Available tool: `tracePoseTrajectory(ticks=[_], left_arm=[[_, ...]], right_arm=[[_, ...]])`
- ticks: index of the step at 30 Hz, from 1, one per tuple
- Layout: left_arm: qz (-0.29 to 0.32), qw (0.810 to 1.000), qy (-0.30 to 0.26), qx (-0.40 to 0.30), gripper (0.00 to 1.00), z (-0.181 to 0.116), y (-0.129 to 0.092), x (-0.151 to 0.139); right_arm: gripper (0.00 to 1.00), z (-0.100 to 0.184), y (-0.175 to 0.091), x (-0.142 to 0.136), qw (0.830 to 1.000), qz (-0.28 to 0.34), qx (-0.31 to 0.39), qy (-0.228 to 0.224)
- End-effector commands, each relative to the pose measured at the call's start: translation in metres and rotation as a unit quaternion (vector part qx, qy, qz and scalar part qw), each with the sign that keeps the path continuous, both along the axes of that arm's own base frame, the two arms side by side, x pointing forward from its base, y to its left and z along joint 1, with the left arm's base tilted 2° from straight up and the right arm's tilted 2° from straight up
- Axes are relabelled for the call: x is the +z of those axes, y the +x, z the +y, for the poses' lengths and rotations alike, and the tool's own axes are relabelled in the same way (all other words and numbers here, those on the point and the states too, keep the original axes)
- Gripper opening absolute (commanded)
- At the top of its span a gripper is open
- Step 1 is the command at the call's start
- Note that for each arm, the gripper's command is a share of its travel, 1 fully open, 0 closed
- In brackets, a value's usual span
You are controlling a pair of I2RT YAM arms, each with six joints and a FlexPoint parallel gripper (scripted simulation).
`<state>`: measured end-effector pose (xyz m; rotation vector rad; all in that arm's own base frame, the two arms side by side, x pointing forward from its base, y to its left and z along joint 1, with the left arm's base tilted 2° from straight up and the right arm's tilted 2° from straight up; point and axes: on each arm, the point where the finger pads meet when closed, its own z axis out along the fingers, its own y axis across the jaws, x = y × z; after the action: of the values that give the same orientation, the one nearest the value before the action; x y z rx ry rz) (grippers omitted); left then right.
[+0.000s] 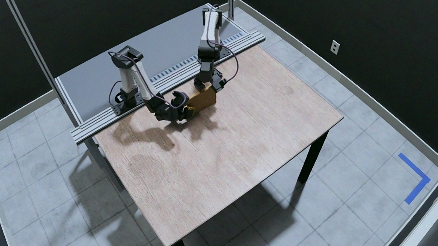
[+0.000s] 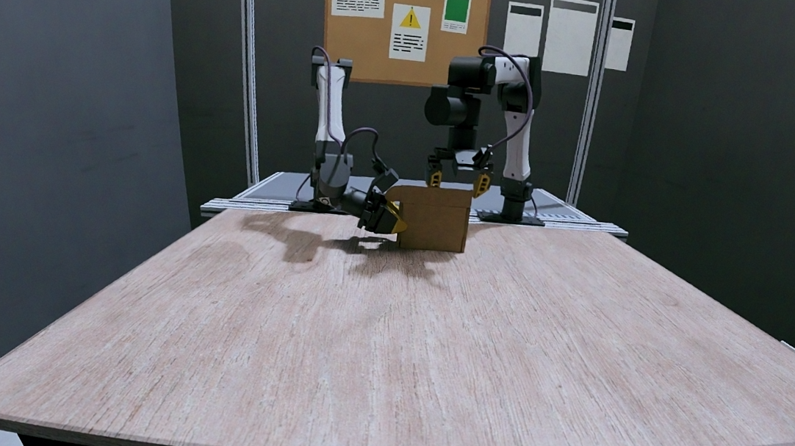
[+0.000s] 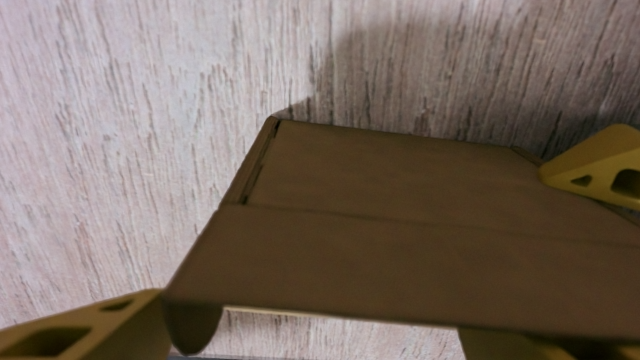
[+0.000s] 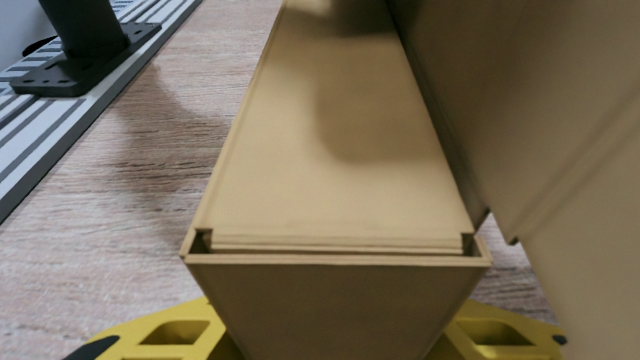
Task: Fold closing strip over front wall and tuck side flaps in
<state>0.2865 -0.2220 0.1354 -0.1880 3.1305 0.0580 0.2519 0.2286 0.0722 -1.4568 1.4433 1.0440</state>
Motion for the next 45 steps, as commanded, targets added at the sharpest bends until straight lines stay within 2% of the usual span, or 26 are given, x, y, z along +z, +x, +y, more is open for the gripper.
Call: tracePoseTrajectory(ticks=[1,45], left_arm=[[-0.020,1.000,-0.012,0.001,0.84,0.003,0.003,0.010],[-0.020,1.000,-0.010,0.001,0.84,0.019,0.002,0.010]], right_arm=[[0.45,0.002,0.002,0.004,1.000,-0.014,0.003,0.005],[0.45,0.002,0.002,0.004,1.000,-0.014,0.003,0.005]])
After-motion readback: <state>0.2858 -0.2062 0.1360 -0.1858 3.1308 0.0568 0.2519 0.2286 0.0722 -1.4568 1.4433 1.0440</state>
